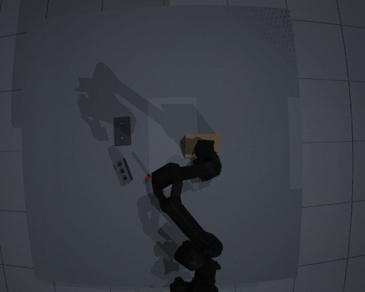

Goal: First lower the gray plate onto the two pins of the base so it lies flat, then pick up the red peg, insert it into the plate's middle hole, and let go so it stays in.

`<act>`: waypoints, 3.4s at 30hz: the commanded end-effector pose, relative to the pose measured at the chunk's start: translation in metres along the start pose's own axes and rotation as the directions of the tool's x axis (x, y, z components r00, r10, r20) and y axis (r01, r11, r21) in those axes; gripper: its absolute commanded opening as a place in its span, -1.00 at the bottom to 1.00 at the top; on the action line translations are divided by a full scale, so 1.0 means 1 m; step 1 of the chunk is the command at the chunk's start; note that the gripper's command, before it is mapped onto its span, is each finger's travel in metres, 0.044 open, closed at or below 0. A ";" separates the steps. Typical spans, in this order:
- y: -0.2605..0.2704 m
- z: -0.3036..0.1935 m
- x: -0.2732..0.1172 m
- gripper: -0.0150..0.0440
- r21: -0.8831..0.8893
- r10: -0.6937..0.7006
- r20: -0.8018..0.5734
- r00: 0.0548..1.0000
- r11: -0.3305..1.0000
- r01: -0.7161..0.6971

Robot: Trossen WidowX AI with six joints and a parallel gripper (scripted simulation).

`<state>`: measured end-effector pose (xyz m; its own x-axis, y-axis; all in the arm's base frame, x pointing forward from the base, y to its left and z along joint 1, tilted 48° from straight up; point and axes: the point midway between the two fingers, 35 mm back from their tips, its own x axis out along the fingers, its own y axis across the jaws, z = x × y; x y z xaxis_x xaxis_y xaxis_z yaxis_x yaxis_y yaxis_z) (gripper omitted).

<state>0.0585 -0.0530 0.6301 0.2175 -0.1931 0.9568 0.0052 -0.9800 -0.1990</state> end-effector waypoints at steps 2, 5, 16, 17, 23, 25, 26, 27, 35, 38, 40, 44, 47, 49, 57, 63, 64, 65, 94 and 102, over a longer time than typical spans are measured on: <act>-0.001 -0.002 0.000 1.00 -0.006 -0.003 -0.007 1.000 1.000 0.003; -0.019 -0.030 0.000 1.00 -0.088 -0.052 -0.104 0.993 0.995 0.043; -0.149 -0.104 -0.036 1.00 -0.506 -0.429 -0.382 0.818 0.838 0.204; -0.163 -0.105 -0.042 1.00 -0.543 -0.470 -0.389 0.792 0.812 0.215; -0.241 -0.089 -0.081 1.00 -0.739 -0.696 -0.361 0.620 0.619 0.265; -0.264 -0.075 -0.094 1.00 -0.791 -0.758 -0.330 0.563 0.547 0.273; -0.274 -0.068 -0.101 1.00 -0.815 -0.787 -0.311 0.533 0.509 0.276; -0.284 -0.059 -0.108 1.00 -0.837 -0.814 -0.290 0.503 0.471 0.280; -0.332 0.014 -0.147 1.00 -0.943 -0.938 -0.112 0.329 0.204 0.261; -0.345 0.046 -0.164 1.00 -0.954 -0.969 -0.031 0.245 0.102 0.280; -0.352 0.067 -0.176 1.00 -0.954 -0.982 0.024 0.185 0.033 0.299; -0.356 0.121 -0.200 1.00 -0.933 -0.985 0.158 0.066 -0.127 0.336; -0.350 0.165 -0.218 1.00 -0.895 -0.964 0.265 -0.025 -0.256 0.366; -0.342 0.193 -0.230 1.00 -0.859 -0.940 0.331 -0.085 -0.338 0.386; -0.301 0.278 -0.264 1.00 -0.677 -0.824 0.501 -0.263 -0.563 0.474; -0.252 0.335 -0.300 1.00 -0.459 -0.691 0.573 -0.441 -0.716 0.527; -0.240 0.346 -0.308 1.00 -0.404 -0.660 0.577 -0.480 -0.742 0.534; -0.227 0.355 -0.317 1.00 -0.348 -0.629 0.578 -0.519 -0.766 0.541; 0.014 0.377 -0.426 1.00 0.836 -0.550 0.138 -0.824 -0.381 0.395; -0.009 0.380 -0.457 1.00 0.840 -0.587 0.138 -0.797 -0.357 0.409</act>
<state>0.3286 0.0613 0.1160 -0.0588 0.7288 -0.6822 0.9038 0.3291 0.2736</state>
